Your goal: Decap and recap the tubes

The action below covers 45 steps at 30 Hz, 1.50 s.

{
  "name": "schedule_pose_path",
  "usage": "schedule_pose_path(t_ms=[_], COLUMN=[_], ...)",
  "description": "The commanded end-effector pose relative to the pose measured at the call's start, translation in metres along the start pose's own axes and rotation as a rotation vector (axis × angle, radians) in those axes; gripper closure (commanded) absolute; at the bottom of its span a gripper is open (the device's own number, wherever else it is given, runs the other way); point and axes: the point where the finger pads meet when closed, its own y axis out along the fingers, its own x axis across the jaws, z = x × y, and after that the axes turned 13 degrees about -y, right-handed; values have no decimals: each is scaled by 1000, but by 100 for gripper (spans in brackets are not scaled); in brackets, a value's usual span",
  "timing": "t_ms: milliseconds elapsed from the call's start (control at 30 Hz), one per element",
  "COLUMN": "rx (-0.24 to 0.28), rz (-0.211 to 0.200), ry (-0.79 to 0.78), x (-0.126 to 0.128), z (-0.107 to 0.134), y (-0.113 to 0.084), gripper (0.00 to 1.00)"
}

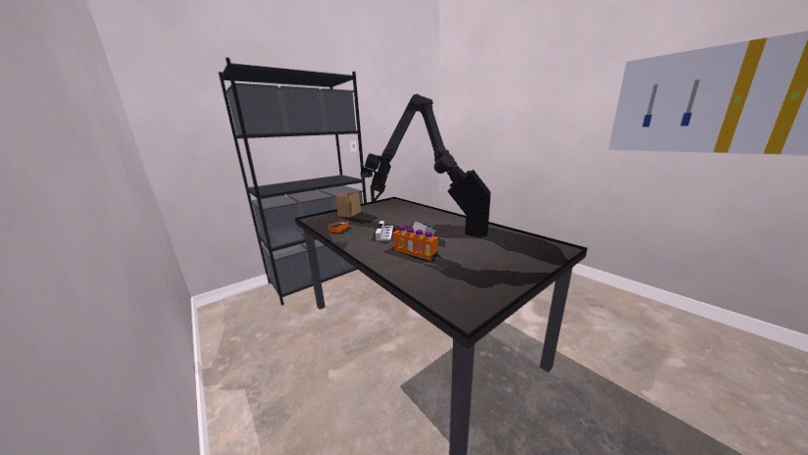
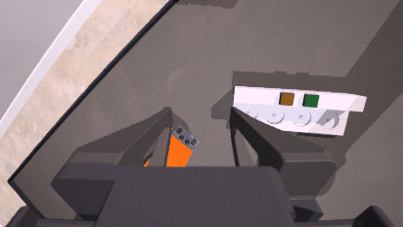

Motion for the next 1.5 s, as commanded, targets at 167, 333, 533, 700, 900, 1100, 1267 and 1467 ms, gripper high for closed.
schedule_pose_path(t_ms=[167,333,533,700,900,1100,1267,1467], rx=[121,174,237,273,340,384,401,412], rz=[-6,-11,-21,-30,-48,-62,-67,-69], ry=[-208,-306,-424,-493,-621,-705,-759,-777], x=[16,21,24,26,29,31,32,28], z=[44,62,82,95,118,139,137,137], y=[13,17,20,21,23,24,28,26], gripper=[51,51,51,51,51,51,51,51])
